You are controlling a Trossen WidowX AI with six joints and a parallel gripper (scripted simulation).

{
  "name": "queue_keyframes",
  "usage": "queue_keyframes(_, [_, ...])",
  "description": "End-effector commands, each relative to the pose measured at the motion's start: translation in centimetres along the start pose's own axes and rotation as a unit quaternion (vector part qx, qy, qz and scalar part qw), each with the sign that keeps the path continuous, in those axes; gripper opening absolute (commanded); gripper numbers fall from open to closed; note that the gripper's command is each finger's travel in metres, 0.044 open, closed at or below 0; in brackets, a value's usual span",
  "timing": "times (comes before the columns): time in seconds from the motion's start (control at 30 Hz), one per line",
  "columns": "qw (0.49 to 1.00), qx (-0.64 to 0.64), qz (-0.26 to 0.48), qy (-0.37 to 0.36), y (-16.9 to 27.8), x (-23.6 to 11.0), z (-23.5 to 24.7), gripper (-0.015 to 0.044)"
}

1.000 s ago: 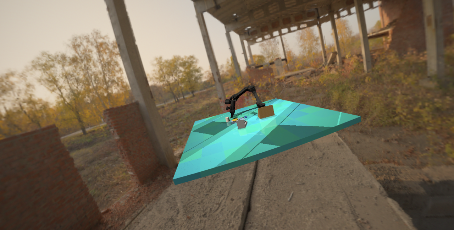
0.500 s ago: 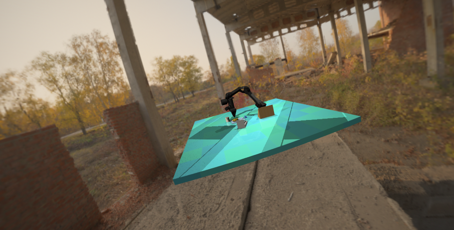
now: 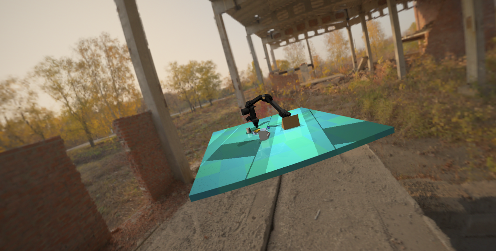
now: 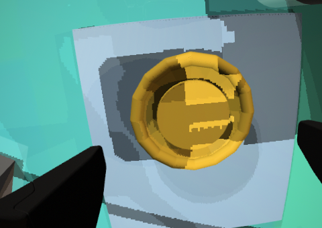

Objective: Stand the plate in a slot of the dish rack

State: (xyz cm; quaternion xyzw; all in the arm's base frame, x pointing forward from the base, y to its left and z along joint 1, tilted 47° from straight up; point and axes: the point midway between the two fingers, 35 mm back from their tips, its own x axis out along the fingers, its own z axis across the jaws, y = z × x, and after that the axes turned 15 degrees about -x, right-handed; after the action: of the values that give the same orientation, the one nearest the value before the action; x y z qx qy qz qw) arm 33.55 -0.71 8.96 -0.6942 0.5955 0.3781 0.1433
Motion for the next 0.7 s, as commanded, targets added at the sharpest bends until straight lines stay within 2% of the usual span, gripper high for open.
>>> queue_keyframes(0.0, [1.000, -0.003, 0.002, 0.002, 0.0, 0.7, 0.0, 0.0400])
queue_keyframes(0.67, [1.000, -0.003, 0.002, 0.003, 0.1, 3.9, -0.1, 0.0400])
